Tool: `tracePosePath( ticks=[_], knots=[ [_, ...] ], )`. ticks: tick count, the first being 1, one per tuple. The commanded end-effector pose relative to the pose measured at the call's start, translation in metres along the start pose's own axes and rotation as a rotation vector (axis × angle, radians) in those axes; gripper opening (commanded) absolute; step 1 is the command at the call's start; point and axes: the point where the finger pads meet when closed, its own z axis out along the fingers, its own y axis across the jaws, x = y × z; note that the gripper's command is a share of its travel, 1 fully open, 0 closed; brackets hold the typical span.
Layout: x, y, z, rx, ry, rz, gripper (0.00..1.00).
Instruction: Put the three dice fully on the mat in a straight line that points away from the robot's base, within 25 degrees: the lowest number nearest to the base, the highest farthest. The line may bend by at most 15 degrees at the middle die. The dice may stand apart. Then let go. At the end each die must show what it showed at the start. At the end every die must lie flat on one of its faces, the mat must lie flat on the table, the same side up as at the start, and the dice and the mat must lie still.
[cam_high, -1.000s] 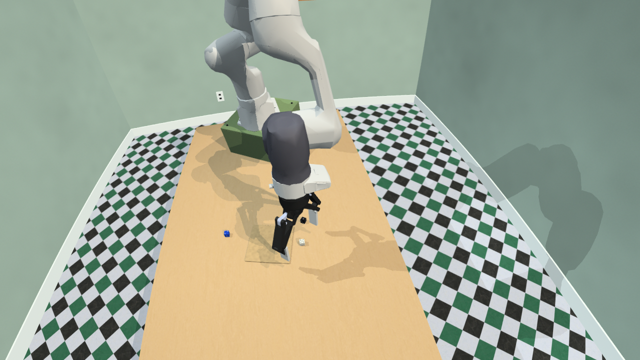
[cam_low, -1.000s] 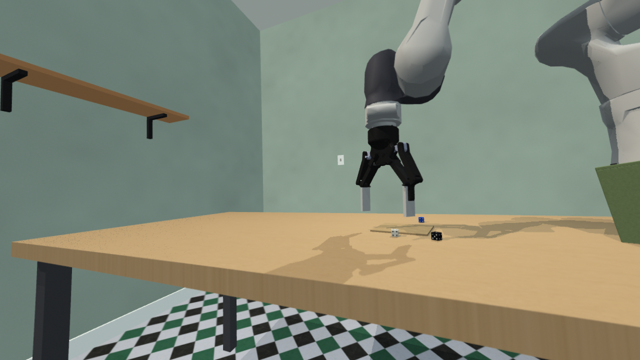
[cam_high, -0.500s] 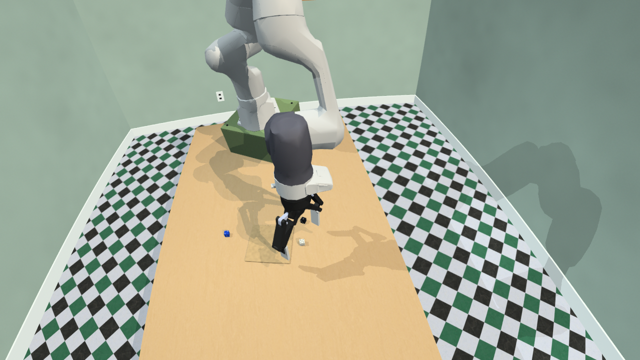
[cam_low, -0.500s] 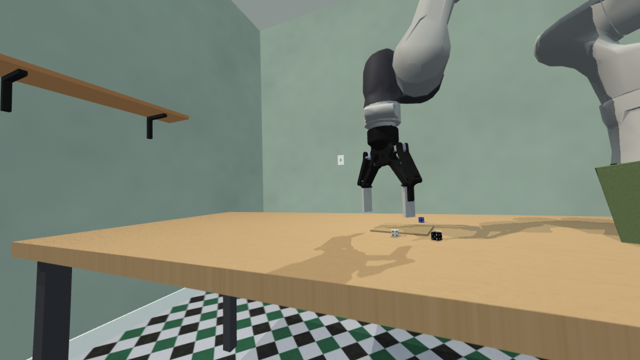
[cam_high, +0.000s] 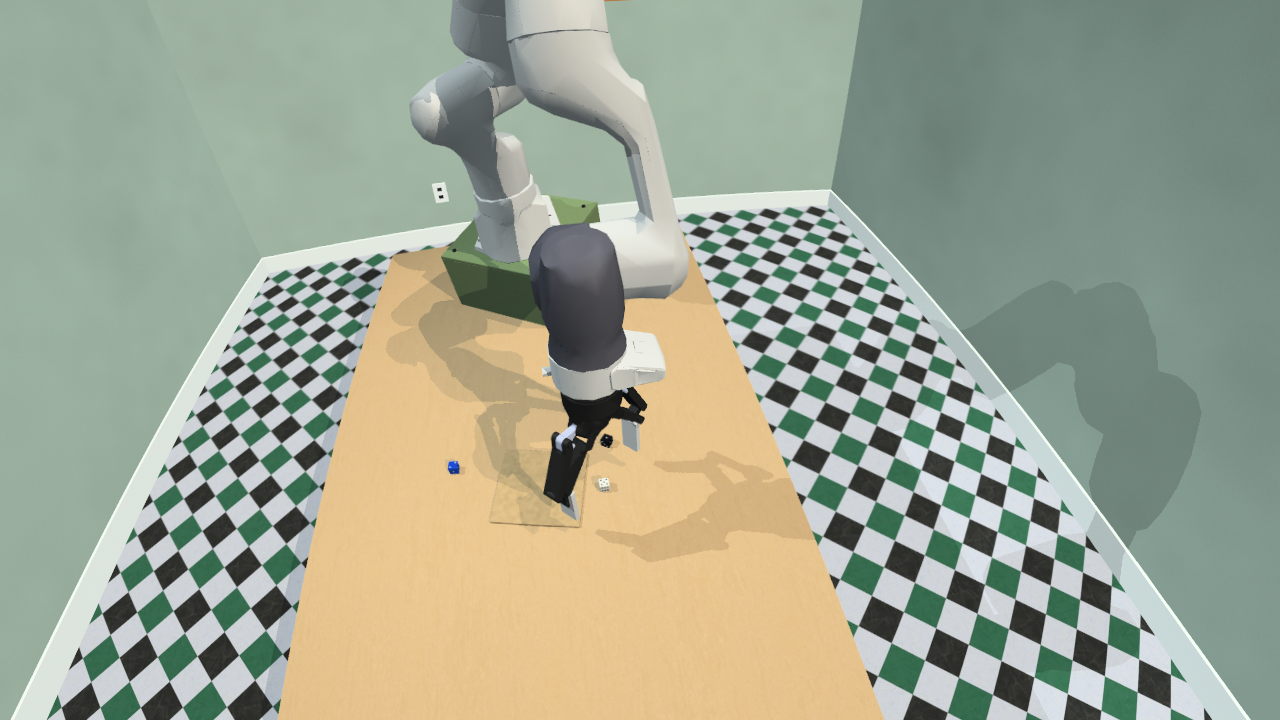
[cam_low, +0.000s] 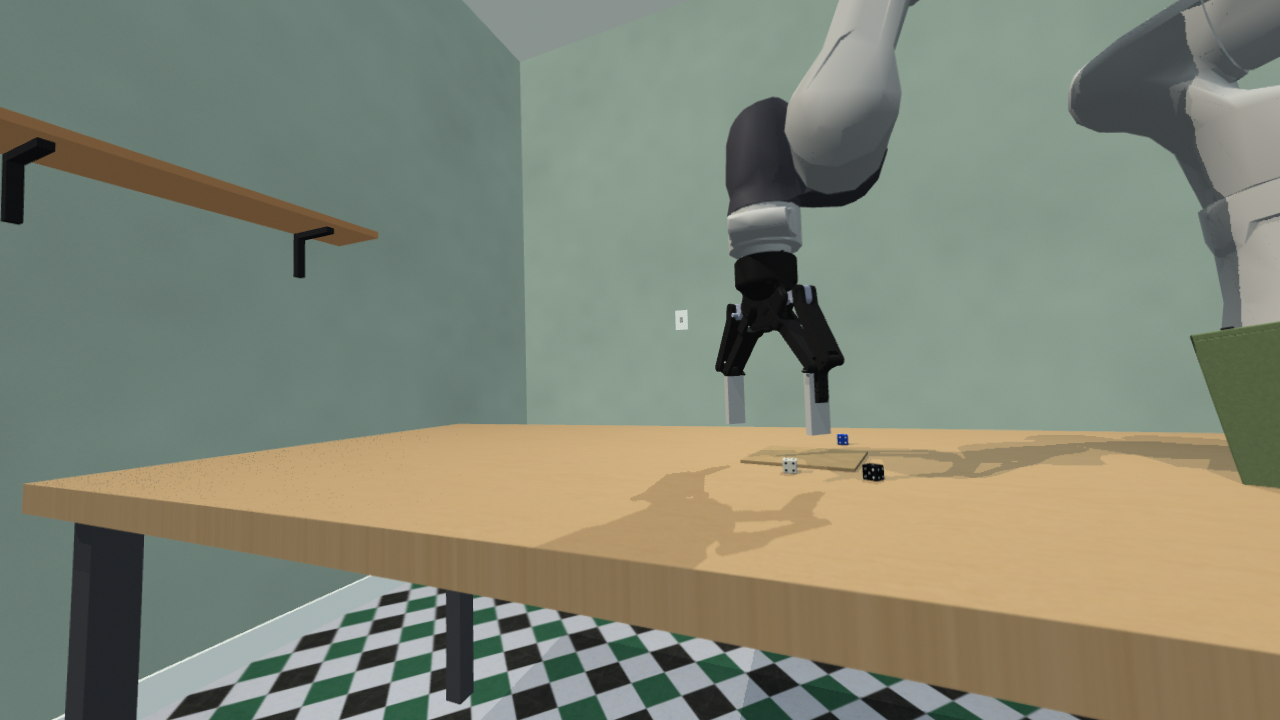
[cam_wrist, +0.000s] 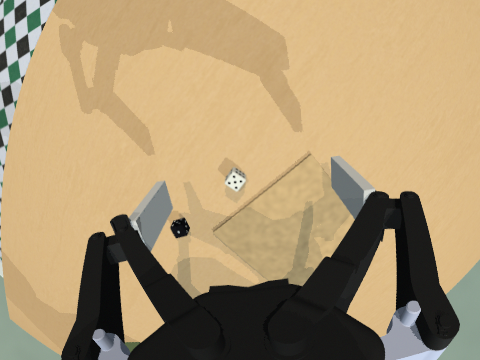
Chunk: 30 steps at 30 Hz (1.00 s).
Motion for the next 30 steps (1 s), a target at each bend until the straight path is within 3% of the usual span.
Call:
tracePosePath(
  ticks=[1, 17, 30],
  knots=[
    [0.000, -0.001, 0.001, 0.001, -0.002, 0.007, 1.00],
    [-0.003, -0.005, 0.001, 0.001, -0.002, 0.007, 1.00],
    [-0.045, -0.065, 0.001, 0.001, -0.002, 0.007, 1.00]
  ],
)
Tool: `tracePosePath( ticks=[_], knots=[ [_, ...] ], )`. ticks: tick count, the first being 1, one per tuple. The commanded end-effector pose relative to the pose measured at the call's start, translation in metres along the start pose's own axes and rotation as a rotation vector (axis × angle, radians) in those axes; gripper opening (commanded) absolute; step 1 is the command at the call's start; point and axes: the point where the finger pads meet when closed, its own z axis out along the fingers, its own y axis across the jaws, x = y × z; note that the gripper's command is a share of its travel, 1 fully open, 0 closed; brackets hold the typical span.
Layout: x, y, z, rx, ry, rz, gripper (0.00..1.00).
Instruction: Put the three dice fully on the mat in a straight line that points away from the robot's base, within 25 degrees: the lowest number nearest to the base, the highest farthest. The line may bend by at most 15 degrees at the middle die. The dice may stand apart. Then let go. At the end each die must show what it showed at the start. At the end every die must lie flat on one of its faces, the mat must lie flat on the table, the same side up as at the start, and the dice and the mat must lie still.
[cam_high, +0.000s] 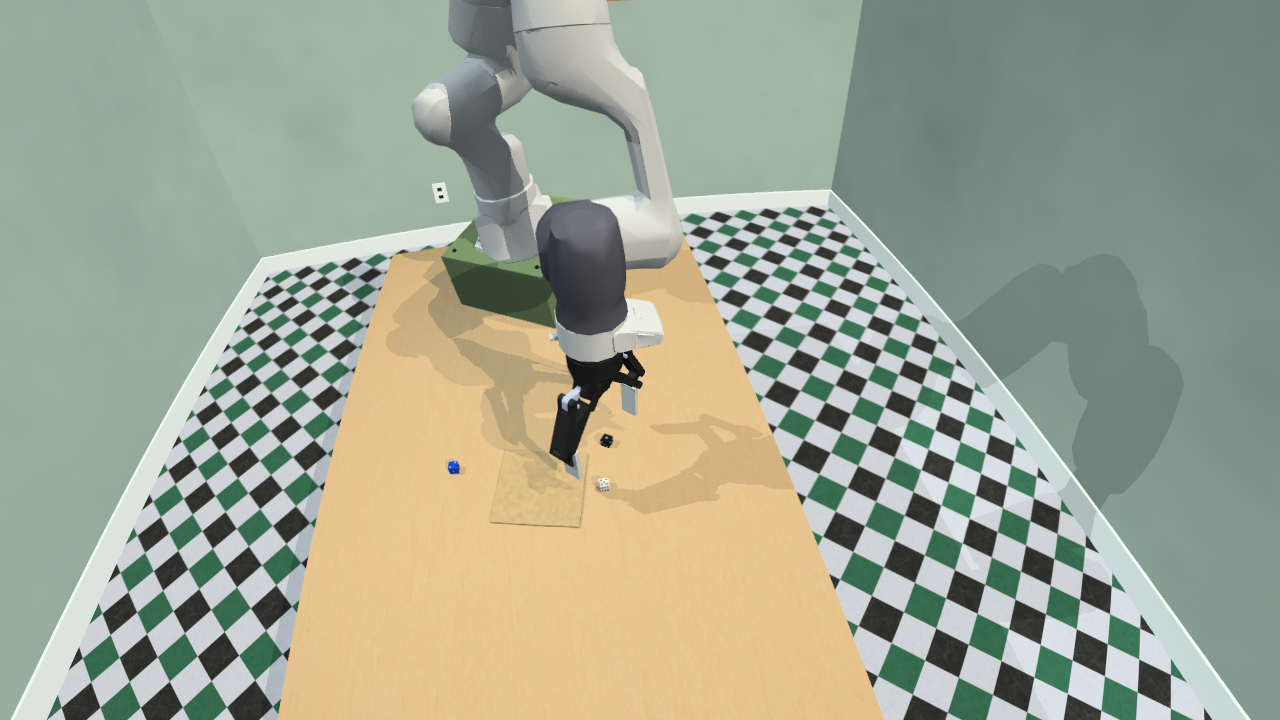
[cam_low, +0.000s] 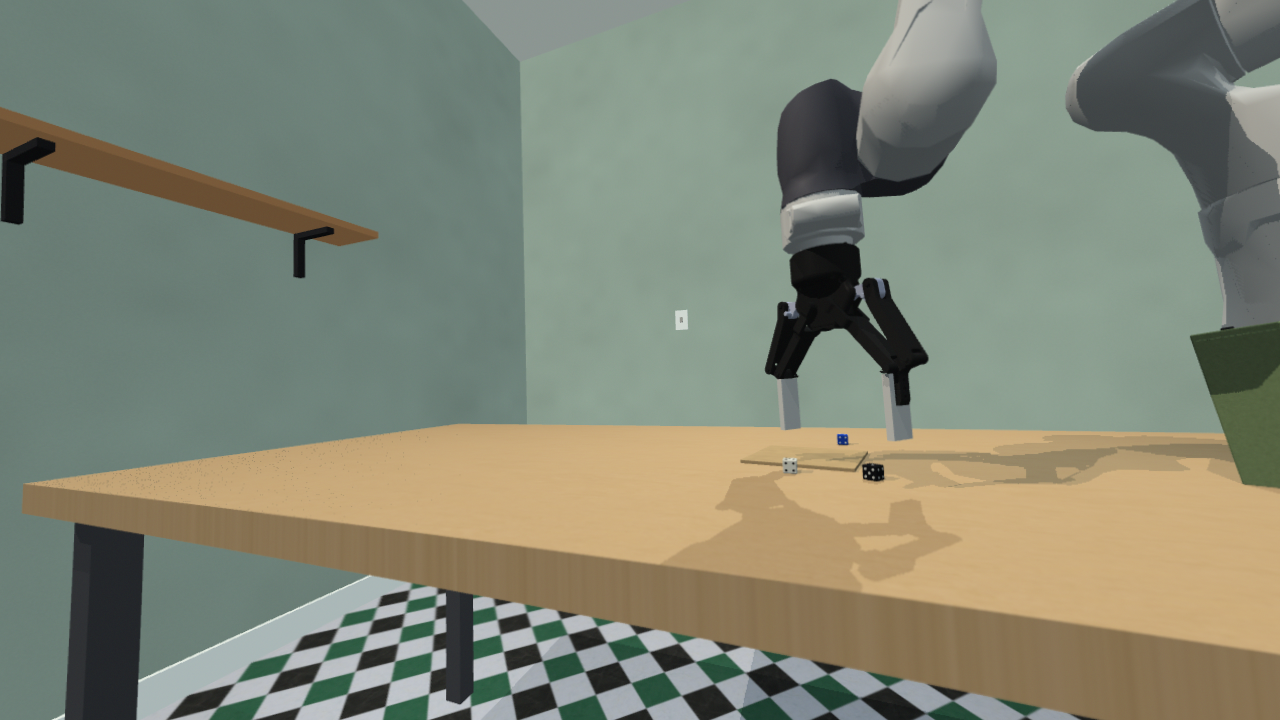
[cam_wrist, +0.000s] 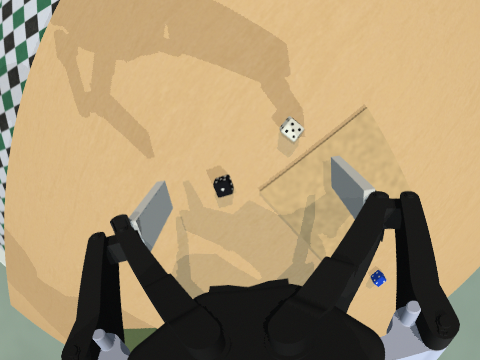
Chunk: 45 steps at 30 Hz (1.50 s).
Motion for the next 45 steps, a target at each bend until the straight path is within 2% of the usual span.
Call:
tracePosePath(
  ticks=[1, 7, 45],
  knots=[
    [-0.0006, -0.0061, -0.0033, -0.019, 0.022, 0.022, 1.00],
    [-0.0060, -0.0142, -0.0030, -0.019, 0.022, 0.022, 1.00],
    [-0.0060, -0.0142, -0.0030, -0.019, 0.022, 0.022, 1.00]
  ],
)
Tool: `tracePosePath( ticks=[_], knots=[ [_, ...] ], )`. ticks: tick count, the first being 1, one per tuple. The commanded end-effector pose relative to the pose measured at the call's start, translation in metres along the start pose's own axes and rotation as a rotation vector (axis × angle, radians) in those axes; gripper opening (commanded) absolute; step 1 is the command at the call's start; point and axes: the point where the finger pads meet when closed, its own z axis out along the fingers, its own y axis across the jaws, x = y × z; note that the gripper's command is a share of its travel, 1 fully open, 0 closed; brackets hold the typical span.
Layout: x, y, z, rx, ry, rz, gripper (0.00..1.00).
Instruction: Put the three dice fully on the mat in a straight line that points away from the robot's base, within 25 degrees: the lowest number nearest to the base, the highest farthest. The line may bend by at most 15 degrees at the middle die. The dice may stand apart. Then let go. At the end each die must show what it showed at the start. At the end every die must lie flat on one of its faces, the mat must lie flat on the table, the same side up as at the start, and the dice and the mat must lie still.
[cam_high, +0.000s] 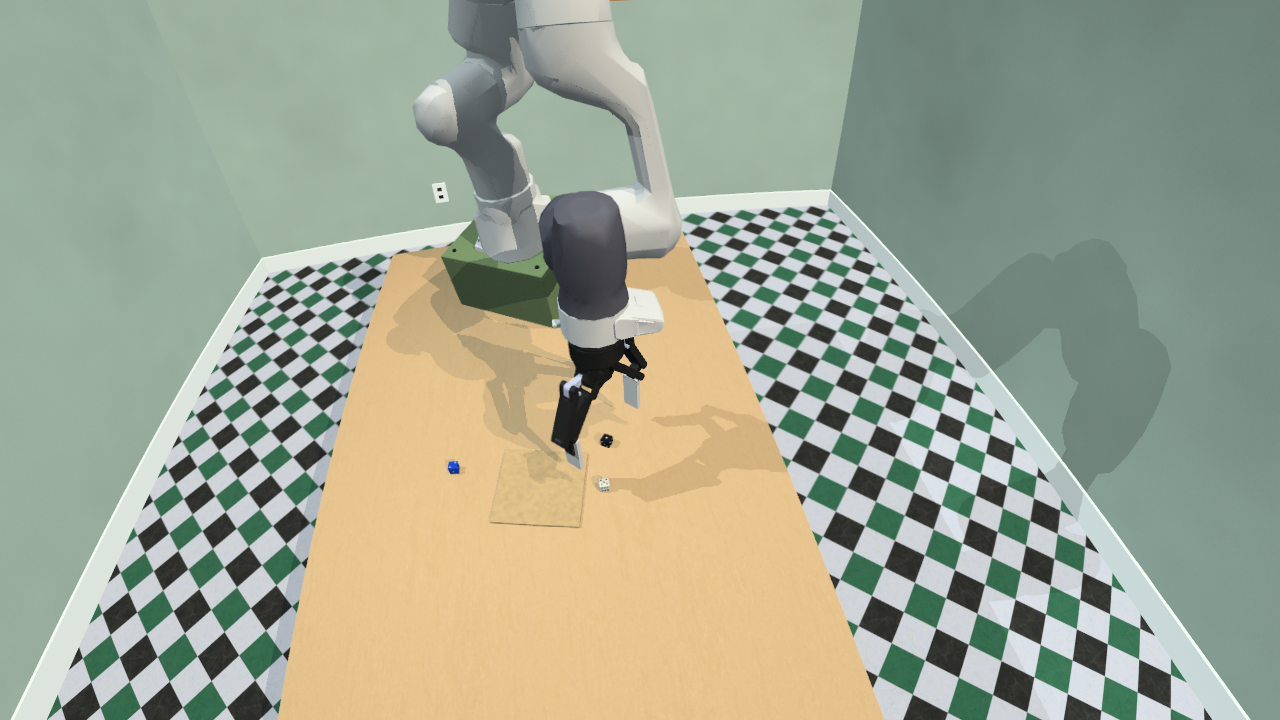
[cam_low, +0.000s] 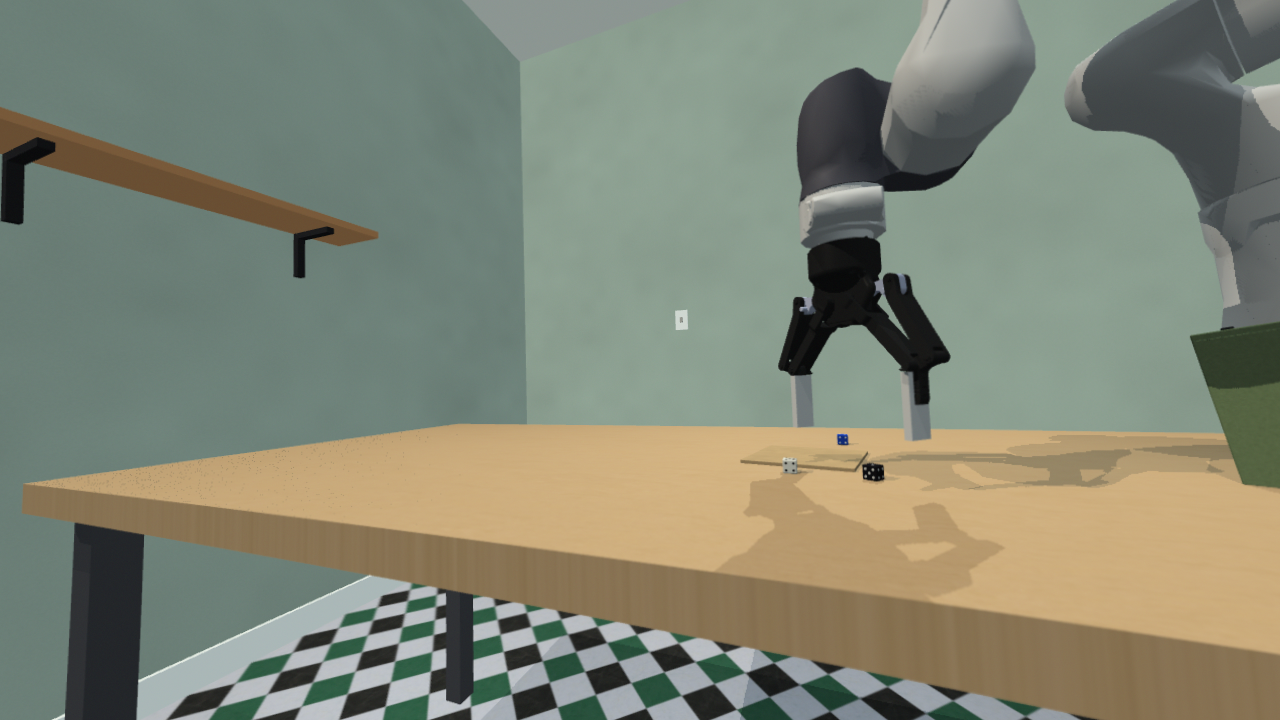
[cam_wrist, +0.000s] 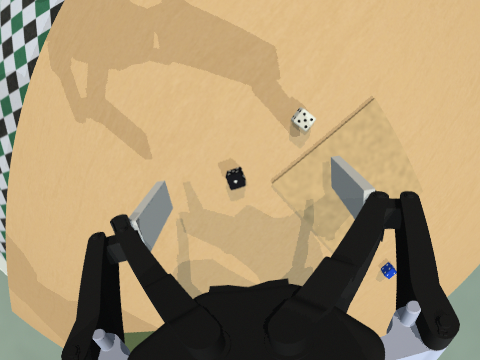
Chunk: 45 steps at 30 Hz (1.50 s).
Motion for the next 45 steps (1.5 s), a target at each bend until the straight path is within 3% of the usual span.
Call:
tracePosePath(
  ticks=[1, 12, 23, 25, 33, 45],
  knots=[
    [0.001, 0.000, -0.001, -0.001, 0.003, 0.006, 1.00],
    [0.001, 0.000, -0.010, -0.001, 0.003, 0.006, 1.00],
    [0.001, 0.000, -0.064, -0.001, 0.003, 0.006, 1.00],
    [0.001, 0.000, -0.064, -0.001, 0.003, 0.006, 1.00],
    [0.001, 0.000, -0.096, -0.001, 0.003, 0.006, 1.00],
    [0.001, 0.000, -0.101, -0.001, 0.003, 0.006, 1.00]
  ],
)
